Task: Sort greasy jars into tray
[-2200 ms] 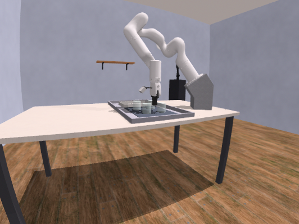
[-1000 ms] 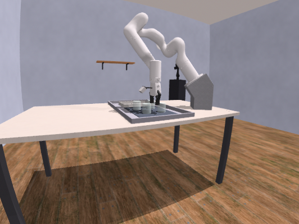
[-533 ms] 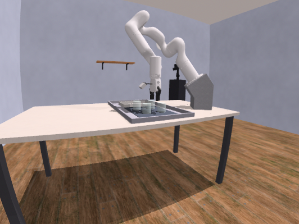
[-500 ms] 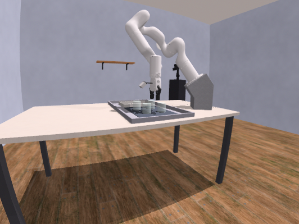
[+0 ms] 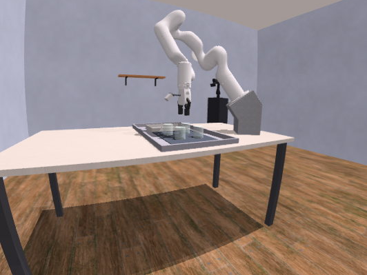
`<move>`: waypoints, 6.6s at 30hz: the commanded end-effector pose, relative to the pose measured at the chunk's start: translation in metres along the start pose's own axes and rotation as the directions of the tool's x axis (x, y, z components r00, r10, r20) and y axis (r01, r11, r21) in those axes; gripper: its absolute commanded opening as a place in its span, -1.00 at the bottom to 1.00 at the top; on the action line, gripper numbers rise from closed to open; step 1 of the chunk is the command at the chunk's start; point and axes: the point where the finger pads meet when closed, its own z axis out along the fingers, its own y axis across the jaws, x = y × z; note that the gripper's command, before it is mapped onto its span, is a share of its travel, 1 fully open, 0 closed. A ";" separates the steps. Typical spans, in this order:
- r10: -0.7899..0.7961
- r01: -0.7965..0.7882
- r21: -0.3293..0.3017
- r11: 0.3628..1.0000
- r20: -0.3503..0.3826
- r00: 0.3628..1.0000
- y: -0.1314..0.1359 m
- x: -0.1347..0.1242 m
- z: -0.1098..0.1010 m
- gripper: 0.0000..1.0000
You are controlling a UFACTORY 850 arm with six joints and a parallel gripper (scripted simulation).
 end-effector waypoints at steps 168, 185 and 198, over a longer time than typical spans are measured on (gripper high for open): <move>-0.001 0.001 0.001 1.000 0.003 1.000 0.110 0.062 0.105 0.46; -0.001 0.001 0.001 1.000 0.003 1.000 0.110 0.062 0.105 0.40; -0.001 0.001 0.001 1.000 0.003 1.000 0.110 0.062 0.105 0.34</move>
